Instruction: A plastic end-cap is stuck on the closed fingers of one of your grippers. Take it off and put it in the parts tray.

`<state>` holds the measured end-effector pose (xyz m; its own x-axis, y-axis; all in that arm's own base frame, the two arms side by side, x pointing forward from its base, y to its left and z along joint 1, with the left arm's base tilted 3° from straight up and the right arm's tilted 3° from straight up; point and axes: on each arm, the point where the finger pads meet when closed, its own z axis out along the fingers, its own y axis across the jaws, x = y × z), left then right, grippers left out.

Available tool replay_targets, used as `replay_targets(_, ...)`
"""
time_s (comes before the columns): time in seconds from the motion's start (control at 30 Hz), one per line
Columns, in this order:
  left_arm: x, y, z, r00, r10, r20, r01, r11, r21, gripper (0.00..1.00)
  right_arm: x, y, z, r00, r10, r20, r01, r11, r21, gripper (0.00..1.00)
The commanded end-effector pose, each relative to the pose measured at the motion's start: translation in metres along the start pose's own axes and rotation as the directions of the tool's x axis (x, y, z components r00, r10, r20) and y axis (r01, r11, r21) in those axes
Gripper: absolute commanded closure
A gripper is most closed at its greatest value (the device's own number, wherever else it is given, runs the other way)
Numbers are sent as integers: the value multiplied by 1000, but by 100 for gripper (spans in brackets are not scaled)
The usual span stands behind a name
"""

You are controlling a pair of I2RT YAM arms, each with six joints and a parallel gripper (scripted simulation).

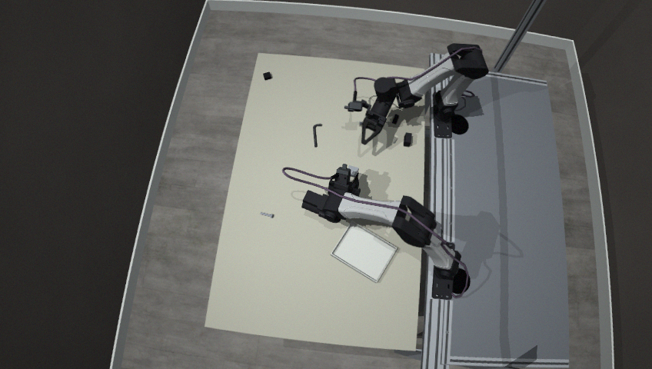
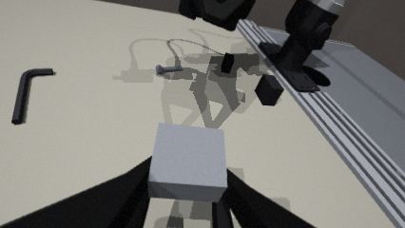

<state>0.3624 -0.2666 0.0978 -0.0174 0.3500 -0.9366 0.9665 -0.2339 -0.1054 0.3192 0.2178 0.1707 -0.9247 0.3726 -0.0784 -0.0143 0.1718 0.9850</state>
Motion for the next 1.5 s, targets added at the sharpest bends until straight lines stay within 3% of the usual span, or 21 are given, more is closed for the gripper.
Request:
replay_targets(0.0,-3,0,-16,986,58,-156,-59,998,-5,72,8,15,11,972,-230,48,225,970,93,100)
replay_targets(0.07,-2,-3,-21,974,63,-217,-68,998,-17,72,19,18,16,945,-324,37,317,940,129,100)
replay_targets(0.13,-2,-3,-21,974,63,-217,-68,998,-17,72,19,18,16,945,-324,37,317,940,129,100)
replay_targets(0.33,22,-12,-40,900,15,-436,-47,997,-64,72,69,42,24,788,-614,-44,611,772,177,100)
replay_targets(0.5,43,-20,-69,775,-43,-630,-56,989,-137,72,110,52,19,609,-783,-126,790,585,182,100)
replay_targets(0.63,56,-26,-99,639,-108,-762,-86,974,-210,72,131,60,11,468,-867,-170,881,441,171,100)
replay_targets(0.7,56,-26,-99,639,-108,-762,-86,974,-210,72,131,60,11,468,-867,-170,881,441,171,100)
replay_targets(0.87,70,-40,-145,415,-220,-883,-142,943,-301,72,153,81,5,366,-916,-164,929,351,115,100)
replay_targets(1.07,87,-78,-172,137,-186,-973,-122,972,-203,72,160,86,11,363,-920,-150,931,351,100,100)
replay_targets(1.2,96,-92,-182,-4,-142,-990,-101,985,-141,72,164,87,15,361,-920,-153,932,351,89,100)
replay_targets(1.27,96,-92,-182,-4,-142,-990,-101,985,-141,72,164,87,15,361,-920,-153,932,351,89,100)
replay_targets(1.4,100,-105,-189,-109,-98,-989,-82,993,-89,72,171,85,20,349,-921,-170,937,344,61,100)
replay_targets(1.47,108,-109,-185,-94,-103,-990,-58,993,-98,72,174,84,21,348,-921,-176,937,344,56,100)
